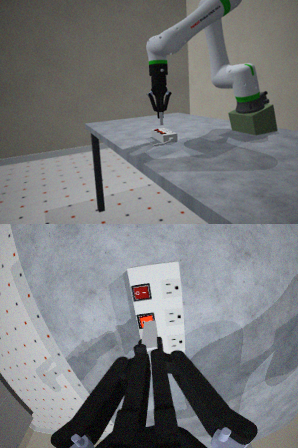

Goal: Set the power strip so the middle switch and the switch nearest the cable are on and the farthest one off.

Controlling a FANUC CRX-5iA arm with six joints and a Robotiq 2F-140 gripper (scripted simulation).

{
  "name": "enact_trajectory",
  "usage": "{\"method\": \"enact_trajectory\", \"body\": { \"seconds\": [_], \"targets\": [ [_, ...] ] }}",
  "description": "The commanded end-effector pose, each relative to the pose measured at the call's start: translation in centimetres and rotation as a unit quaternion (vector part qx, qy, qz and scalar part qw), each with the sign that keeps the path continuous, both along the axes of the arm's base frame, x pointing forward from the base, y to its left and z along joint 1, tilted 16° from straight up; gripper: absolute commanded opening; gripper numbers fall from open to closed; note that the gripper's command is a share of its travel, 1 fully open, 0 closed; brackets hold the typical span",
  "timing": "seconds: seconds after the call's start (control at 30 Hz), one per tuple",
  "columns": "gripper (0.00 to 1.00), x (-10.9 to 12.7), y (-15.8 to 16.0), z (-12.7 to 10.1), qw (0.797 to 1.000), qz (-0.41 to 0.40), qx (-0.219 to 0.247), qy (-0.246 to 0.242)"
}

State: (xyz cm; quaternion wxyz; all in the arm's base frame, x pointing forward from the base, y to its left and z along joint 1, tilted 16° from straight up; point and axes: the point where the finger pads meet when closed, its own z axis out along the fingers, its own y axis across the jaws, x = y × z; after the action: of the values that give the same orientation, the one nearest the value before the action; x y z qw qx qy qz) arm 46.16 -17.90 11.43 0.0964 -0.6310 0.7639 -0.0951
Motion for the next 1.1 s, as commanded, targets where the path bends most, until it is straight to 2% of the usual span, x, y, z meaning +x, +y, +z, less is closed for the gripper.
{"method": "enact_trajectory", "body": {
  "seconds": [0.0, 0.67, 0.7, 0.9, 1.07],
  "targets": [
    [0.0, -0.1, 0.0, 0.5, 1.0, 0.0, 0.0, 0.0],
    [0.0, -0.1, 0.0, 0.6, 1.0, 0.0, 0.0, 0.0],
    [1.0, -0.1, 0.0, 0.6, 1.0, 0.0, 0.0, 0.0],
    [1.0, -0.2, 0.0, 0.9, 1.0, 0.0, 0.0, 0.0],
    [1.0, -0.6, 0.1, 2.3, 1.0, 0.0, 0.0, 0.0]
  ]
}}
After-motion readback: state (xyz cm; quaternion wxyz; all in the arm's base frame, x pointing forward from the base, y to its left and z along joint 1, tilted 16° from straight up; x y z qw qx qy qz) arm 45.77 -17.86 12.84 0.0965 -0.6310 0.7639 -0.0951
